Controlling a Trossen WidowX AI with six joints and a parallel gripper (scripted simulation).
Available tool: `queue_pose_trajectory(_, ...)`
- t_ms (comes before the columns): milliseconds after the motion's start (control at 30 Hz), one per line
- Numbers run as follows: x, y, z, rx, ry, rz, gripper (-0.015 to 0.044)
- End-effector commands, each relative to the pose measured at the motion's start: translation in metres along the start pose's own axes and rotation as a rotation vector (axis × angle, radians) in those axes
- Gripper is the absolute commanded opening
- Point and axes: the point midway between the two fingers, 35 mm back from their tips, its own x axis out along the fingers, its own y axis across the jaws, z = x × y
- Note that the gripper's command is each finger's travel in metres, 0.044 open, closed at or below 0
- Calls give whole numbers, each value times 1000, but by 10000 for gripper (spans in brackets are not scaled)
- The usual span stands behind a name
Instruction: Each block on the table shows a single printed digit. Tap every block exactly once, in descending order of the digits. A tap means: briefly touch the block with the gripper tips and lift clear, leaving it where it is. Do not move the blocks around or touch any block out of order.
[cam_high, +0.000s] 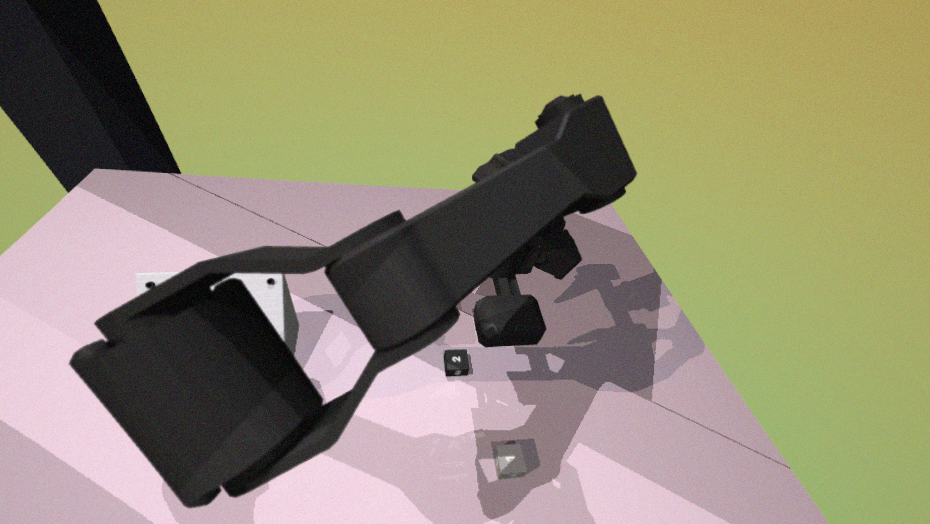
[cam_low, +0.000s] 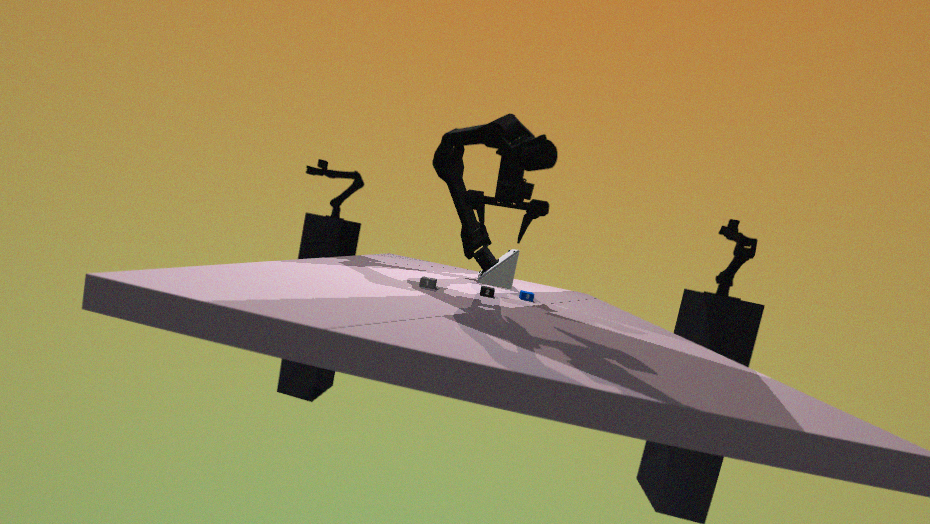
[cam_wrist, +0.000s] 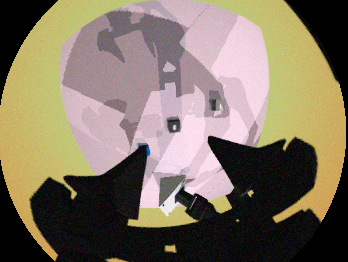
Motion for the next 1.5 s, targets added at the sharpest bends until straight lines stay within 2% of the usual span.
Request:
queue_pose_trajectory(0,0,-68,21,-2,-11,-23,400)
queue_pose_trajectory(200,2,-148,28,4,-7,-69,400)
queue_pose_trajectory(933,2,-148,28,4,-7,-69,400)
queue_pose_trajectory(1000,2,-130,28,2,-9,-57,400)
queue_pose_trajectory(1067,0,-82,24,-1,-11,-30,400)
queue_pose_trajectory(1200,-1,-26,10,-4,-6,-8,400)
queue_pose_trajectory(1467,4,84,-56,2,17,-12,400)
